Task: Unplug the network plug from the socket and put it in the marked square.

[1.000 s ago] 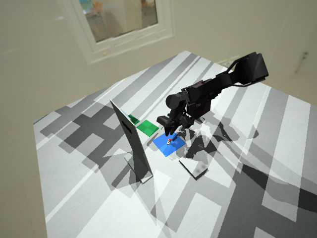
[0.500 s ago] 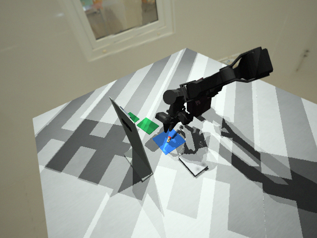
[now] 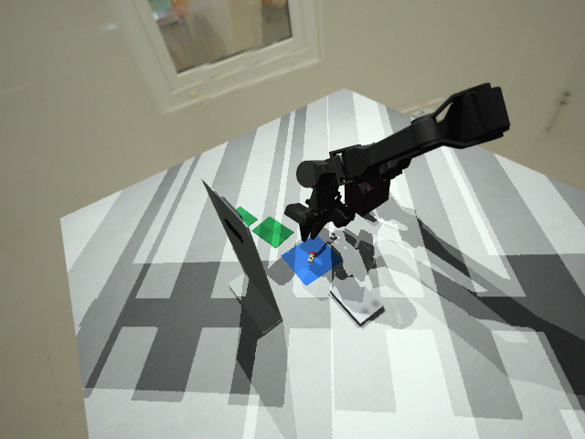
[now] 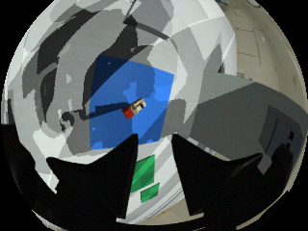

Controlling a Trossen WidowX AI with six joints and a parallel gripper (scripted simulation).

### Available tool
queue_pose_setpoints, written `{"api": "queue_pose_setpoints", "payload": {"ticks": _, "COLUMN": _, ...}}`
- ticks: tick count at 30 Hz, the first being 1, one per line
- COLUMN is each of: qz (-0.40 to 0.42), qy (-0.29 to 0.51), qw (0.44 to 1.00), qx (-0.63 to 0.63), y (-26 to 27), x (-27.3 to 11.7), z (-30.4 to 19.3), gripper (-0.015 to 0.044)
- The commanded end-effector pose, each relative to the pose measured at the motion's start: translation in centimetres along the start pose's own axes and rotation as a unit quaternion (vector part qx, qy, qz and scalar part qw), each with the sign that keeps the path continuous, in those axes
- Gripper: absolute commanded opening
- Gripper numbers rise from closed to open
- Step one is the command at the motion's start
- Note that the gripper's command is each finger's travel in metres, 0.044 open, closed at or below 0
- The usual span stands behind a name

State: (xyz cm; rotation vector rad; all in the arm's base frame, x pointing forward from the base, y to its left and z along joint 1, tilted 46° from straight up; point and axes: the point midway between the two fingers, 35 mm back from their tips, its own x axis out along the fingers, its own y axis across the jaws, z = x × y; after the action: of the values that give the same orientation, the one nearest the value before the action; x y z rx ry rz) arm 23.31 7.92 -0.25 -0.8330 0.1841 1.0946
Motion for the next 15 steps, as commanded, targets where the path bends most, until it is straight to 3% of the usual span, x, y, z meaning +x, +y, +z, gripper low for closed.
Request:
{"api": "queue_pose_setpoints", "payload": {"ticks": 1, "qz": -0.003, "qy": -0.002, "qw": 1.0, "qx": -0.006, "y": -0.47, "x": -0.29, "z": 0.07, "gripper": 0.0156}}
{"api": "queue_pose_setpoints", "payload": {"ticks": 15, "qz": -0.002, "qy": -0.001, "qw": 1.0, "qx": -0.006, "y": -1.05, "x": -1.19, "z": -0.08, "gripper": 0.0156}}
